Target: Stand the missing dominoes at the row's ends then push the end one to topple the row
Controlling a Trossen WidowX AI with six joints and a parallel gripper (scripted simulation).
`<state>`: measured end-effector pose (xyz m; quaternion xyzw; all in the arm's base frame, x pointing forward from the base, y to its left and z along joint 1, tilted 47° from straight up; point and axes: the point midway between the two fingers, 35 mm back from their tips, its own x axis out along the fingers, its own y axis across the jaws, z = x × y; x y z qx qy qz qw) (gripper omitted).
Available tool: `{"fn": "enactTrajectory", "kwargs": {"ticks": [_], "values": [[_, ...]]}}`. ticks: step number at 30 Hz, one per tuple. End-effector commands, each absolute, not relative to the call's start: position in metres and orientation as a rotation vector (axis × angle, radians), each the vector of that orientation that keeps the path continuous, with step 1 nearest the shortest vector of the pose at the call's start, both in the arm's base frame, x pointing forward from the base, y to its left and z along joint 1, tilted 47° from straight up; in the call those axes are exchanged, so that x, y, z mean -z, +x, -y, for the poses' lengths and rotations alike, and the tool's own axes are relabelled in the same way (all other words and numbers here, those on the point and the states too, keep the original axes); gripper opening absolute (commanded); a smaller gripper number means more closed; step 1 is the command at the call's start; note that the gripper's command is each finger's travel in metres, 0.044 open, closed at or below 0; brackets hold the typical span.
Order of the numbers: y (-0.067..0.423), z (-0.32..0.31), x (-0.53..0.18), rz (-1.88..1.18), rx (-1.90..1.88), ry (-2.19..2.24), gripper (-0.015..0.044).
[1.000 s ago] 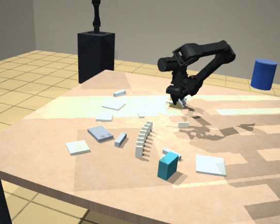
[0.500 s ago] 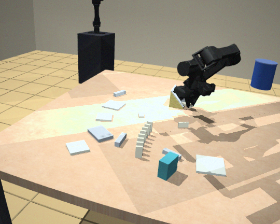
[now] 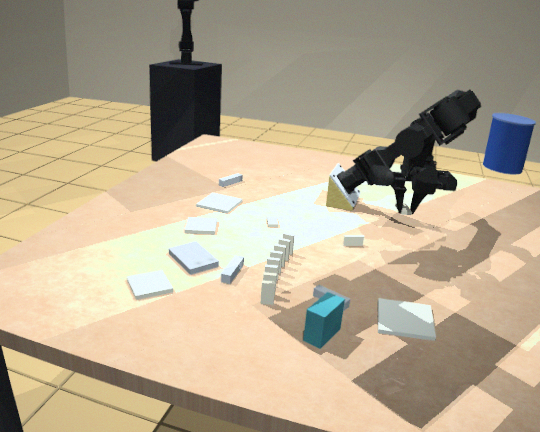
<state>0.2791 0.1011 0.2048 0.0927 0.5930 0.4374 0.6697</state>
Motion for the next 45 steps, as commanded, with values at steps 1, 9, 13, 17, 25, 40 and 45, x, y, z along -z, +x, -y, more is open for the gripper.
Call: {"fn": "enactTrajectory", "kwargs": {"ticks": [1, 9, 13, 17, 25, 40, 45], "values": [[0.255, -0.141, -0.252, -1.520, -0.743, 0.536, 0.0107], [0.254, -0.142, -0.253, -1.523, -0.739, 0.541, 0.0107], [0.254, -0.142, -0.253, -1.523, -0.739, 0.541, 0.0107], [0.254, -0.144, -0.243, -1.507, -0.715, 0.481, 0.0107], [0.257, -0.151, -0.218, -1.428, -0.633, 0.313, 0.0107], [0.271, -0.168, -0.195, -1.157, -0.504, 0.108, 0.0107], [0.275, -0.174, -0.193, -1.049, -0.466, 0.078, 0.0107]]}}
